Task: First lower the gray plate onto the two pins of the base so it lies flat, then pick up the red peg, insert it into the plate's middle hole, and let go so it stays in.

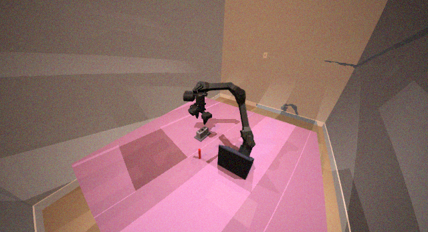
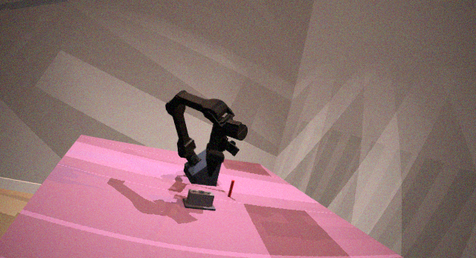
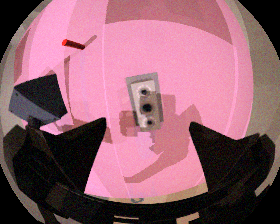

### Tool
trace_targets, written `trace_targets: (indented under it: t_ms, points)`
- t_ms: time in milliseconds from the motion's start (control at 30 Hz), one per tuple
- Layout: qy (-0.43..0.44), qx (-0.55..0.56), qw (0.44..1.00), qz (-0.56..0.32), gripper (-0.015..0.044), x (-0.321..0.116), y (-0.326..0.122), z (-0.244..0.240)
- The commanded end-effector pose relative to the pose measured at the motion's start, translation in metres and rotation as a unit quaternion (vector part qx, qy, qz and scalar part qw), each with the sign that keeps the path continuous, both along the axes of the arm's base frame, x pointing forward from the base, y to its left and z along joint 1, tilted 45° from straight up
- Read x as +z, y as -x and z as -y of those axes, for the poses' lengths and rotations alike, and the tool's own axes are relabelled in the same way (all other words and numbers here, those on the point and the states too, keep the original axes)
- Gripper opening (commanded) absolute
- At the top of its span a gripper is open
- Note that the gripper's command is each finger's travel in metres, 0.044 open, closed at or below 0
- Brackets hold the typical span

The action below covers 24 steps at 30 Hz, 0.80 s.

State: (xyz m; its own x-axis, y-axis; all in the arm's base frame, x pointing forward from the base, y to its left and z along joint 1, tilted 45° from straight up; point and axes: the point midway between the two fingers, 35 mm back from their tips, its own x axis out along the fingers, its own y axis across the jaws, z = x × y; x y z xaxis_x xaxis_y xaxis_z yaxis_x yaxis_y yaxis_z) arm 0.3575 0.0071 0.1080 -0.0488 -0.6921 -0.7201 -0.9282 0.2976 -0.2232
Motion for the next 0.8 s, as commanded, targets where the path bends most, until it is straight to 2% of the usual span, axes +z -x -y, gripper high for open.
trace_targets:
  t_ms: [0, 200, 400, 767]
  points:
    - [0.002, -0.105, 0.989, 0.101, 0.0440, -0.019, 0.008, -0.024]
    - [0.009, -0.276, 0.925, 0.262, 0.0440, -0.045, 0.023, -0.054]
    - [0.020, -0.433, 0.804, 0.407, 0.0440, -0.069, 0.043, -0.081]
    - [0.035, -0.573, 0.615, 0.541, 0.0440, -0.097, 0.073, -0.109]
